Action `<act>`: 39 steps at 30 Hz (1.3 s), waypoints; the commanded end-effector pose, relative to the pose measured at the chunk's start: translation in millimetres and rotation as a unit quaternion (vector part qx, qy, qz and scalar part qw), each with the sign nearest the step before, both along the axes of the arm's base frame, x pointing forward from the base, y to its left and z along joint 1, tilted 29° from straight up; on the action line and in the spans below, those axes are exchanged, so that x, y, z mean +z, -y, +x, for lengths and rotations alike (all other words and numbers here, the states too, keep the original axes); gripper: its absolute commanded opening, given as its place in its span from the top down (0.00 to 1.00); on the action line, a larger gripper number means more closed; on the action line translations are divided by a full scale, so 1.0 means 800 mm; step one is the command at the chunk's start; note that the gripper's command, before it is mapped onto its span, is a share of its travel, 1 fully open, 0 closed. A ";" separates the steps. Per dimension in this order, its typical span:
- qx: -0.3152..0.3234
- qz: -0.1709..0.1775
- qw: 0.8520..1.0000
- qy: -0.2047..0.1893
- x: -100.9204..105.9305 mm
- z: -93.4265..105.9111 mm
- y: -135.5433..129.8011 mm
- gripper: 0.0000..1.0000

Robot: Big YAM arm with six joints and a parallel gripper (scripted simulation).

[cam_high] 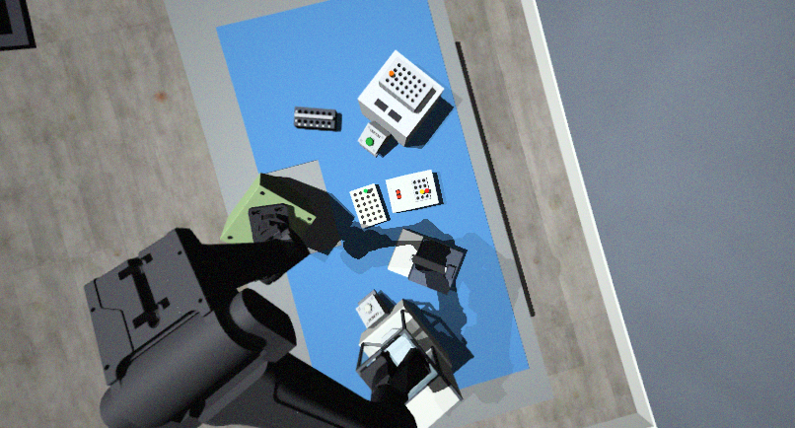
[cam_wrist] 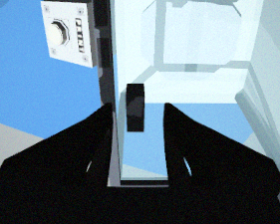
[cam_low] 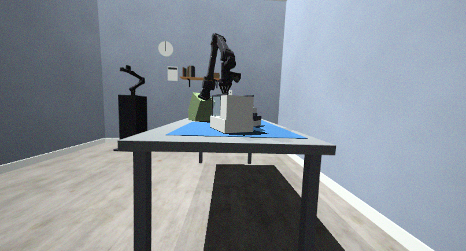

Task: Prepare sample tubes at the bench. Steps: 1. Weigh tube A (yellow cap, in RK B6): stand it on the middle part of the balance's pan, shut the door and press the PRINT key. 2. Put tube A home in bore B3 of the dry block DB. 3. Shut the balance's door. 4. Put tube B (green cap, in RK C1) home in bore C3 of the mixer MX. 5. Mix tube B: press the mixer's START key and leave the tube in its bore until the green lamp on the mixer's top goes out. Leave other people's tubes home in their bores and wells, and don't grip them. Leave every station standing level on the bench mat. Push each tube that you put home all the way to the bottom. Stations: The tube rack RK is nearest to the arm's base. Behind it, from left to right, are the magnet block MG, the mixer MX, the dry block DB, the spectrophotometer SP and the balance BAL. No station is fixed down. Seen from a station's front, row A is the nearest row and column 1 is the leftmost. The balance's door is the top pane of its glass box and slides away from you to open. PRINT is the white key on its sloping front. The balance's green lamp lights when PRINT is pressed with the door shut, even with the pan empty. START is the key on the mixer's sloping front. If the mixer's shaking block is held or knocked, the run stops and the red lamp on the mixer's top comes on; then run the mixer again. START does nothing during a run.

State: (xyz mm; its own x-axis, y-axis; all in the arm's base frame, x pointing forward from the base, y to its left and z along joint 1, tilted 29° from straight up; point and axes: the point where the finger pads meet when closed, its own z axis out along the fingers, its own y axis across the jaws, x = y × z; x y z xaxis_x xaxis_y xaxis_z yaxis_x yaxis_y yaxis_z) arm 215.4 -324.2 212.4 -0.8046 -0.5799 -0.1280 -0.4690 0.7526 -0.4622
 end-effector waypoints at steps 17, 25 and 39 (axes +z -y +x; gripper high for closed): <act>0.000 -0.029 1.000 0.013 0.073 -0.015 0.000 0.70; 0.000 -0.029 0.999 0.013 0.084 -0.020 -0.005 0.70; 0.000 0.005 1.000 -0.005 0.057 -0.032 -0.021 0.70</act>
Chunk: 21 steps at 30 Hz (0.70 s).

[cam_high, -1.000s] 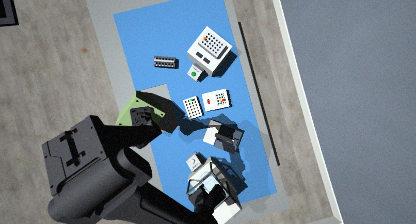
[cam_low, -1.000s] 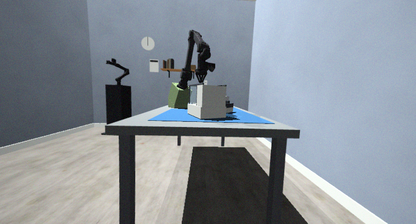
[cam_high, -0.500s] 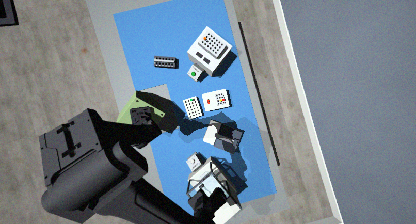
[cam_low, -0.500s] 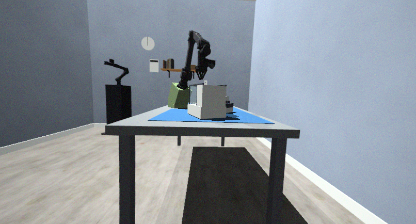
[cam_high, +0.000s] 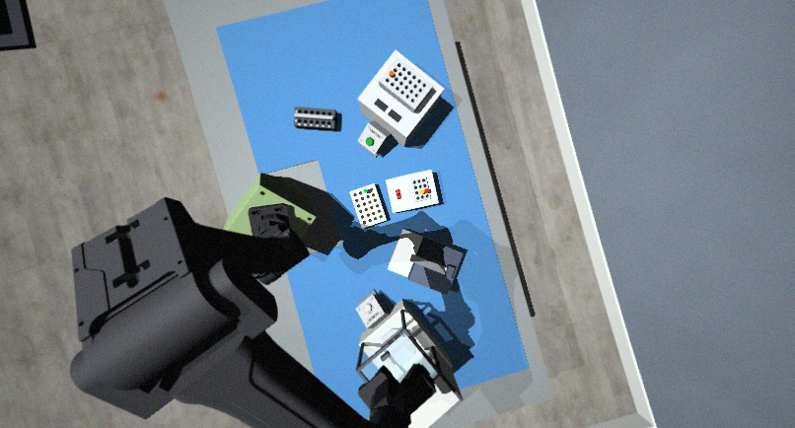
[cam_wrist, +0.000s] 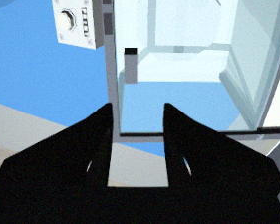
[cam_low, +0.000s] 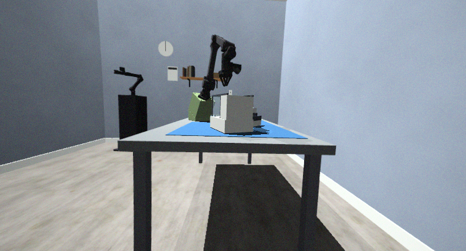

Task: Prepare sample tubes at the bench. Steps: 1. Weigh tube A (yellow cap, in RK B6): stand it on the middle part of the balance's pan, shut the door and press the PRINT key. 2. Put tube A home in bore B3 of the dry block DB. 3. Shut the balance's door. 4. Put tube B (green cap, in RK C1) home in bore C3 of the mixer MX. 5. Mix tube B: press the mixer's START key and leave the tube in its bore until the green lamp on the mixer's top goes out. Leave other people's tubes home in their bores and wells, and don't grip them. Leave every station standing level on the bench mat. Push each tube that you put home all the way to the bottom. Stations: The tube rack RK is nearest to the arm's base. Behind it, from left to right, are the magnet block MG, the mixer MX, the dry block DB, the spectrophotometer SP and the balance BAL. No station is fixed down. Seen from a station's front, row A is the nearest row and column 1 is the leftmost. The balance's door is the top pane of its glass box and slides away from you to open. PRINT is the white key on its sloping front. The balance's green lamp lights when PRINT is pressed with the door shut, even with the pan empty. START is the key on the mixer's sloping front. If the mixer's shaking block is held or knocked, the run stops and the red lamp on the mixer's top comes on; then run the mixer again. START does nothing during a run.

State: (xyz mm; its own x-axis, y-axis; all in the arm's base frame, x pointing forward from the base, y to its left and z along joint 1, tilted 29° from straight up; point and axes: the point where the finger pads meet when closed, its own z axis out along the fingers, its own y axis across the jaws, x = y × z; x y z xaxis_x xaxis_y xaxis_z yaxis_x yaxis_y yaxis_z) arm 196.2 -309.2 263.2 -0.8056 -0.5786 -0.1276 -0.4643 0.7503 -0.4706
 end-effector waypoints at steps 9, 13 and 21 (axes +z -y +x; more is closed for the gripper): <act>0.002 0.003 1.000 -0.005 0.000 -0.006 -0.001 0.70; 0.002 0.003 1.000 -0.005 0.000 -0.006 -0.001 0.70; 0.002 0.003 1.000 -0.005 0.000 -0.006 -0.001 0.70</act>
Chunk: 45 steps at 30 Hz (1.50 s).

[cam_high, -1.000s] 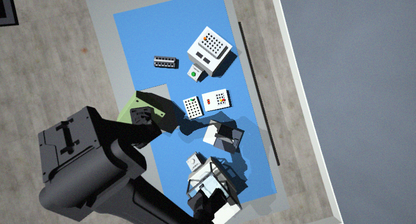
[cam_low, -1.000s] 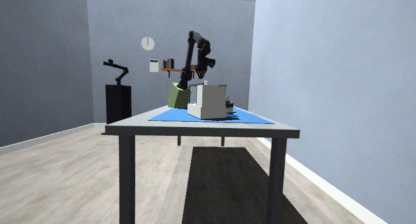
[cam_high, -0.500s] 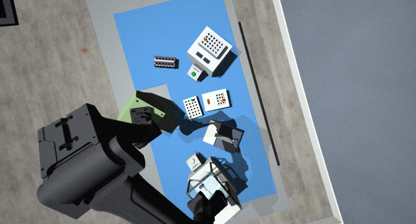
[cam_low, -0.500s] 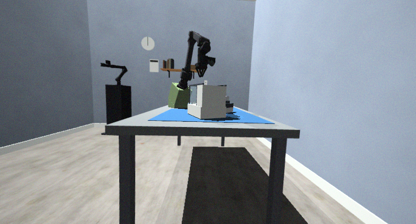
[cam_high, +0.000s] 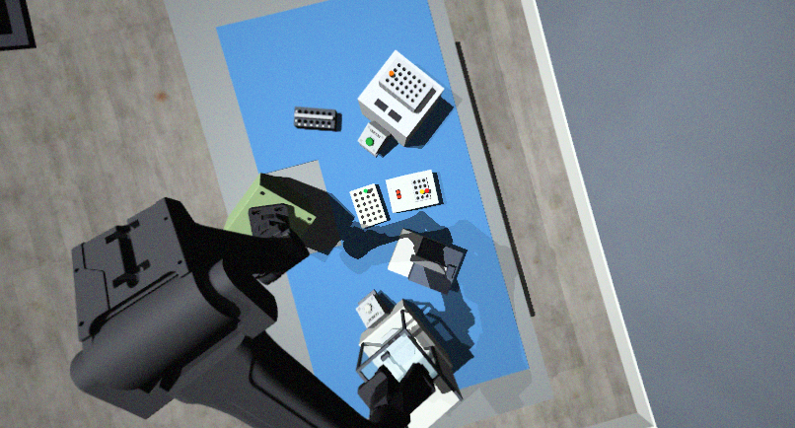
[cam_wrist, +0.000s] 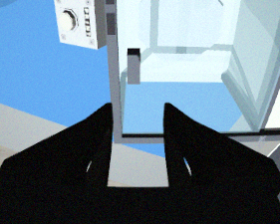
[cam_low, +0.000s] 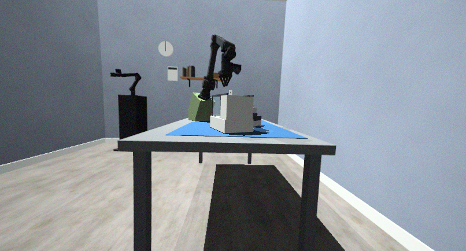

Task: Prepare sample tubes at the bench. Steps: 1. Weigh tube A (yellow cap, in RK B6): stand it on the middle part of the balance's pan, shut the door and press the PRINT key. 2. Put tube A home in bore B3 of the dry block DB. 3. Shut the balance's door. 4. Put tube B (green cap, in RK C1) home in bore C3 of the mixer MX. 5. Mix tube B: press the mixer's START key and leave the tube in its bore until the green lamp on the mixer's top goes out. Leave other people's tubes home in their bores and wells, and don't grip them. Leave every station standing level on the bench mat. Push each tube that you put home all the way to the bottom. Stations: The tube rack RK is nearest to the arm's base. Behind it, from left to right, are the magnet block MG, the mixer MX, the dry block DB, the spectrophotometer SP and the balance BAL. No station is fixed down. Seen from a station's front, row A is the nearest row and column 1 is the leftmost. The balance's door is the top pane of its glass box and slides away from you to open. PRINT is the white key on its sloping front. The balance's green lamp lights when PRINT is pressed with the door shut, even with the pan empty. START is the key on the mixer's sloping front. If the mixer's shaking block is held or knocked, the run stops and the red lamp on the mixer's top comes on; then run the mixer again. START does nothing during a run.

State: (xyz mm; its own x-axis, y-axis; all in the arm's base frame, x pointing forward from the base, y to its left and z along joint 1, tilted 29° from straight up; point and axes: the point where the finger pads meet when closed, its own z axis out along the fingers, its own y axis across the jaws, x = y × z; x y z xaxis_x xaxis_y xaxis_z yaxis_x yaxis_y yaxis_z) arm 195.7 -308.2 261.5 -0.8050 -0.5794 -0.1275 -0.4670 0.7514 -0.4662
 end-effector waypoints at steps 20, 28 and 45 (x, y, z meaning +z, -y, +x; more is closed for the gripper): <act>0.002 0.001 1.000 -0.004 0.003 -0.006 0.000 0.70; -0.015 -0.005 1.000 0.015 -0.024 0.011 -0.041 0.64; -0.055 0.017 0.998 0.032 -0.123 0.034 -0.158 0.64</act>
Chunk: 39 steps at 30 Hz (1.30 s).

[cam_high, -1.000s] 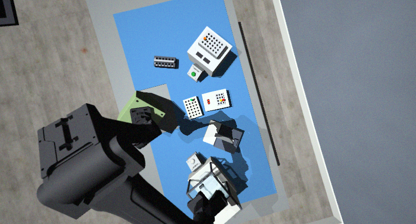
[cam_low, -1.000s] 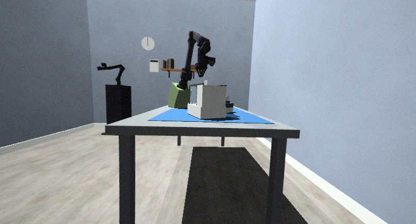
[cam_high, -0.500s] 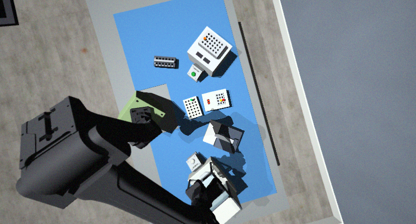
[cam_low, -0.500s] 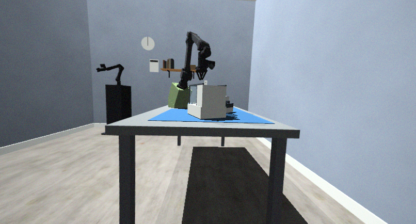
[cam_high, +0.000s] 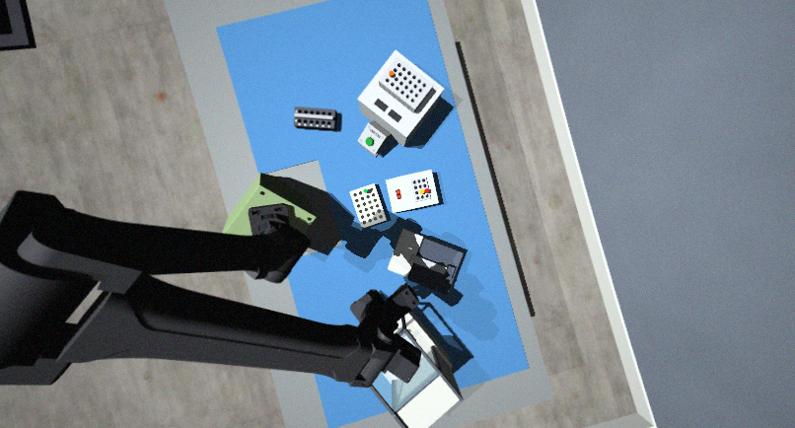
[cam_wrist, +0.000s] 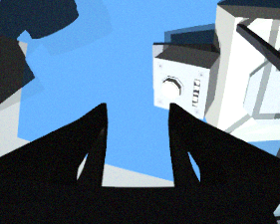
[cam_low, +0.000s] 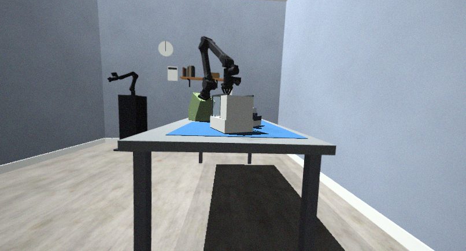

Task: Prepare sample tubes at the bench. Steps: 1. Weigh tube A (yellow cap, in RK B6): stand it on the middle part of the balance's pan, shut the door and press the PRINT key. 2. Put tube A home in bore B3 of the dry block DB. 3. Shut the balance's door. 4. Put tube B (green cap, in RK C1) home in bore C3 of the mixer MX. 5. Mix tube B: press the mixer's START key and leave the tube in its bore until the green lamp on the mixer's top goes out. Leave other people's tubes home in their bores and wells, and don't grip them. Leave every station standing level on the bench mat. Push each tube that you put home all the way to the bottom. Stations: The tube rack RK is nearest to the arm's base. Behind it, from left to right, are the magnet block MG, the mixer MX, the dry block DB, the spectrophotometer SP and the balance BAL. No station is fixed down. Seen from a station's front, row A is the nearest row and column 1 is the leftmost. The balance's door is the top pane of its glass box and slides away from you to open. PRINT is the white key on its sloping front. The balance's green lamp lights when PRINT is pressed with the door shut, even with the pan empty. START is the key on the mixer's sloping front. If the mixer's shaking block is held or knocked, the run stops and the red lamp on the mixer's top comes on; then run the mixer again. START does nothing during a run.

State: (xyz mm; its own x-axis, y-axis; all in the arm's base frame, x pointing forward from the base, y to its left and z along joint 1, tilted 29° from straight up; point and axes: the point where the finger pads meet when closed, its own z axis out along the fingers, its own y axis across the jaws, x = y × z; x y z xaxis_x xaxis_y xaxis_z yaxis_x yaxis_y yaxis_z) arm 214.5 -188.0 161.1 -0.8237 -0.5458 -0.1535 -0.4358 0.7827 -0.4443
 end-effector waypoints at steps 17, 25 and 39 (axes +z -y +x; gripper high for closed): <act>-0.077 0.025 0.996 0.029 -0.103 0.032 -0.127 0.64; -0.092 0.032 0.995 0.035 -0.148 0.041 -0.181 0.64; -0.130 0.056 0.988 0.061 -0.216 0.074 -0.285 0.64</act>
State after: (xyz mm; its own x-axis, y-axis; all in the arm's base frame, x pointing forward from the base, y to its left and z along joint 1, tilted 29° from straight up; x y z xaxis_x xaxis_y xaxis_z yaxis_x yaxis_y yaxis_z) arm 254.1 17.0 -3.2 -0.8907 -0.3876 -0.2375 -0.2713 0.8725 -0.4063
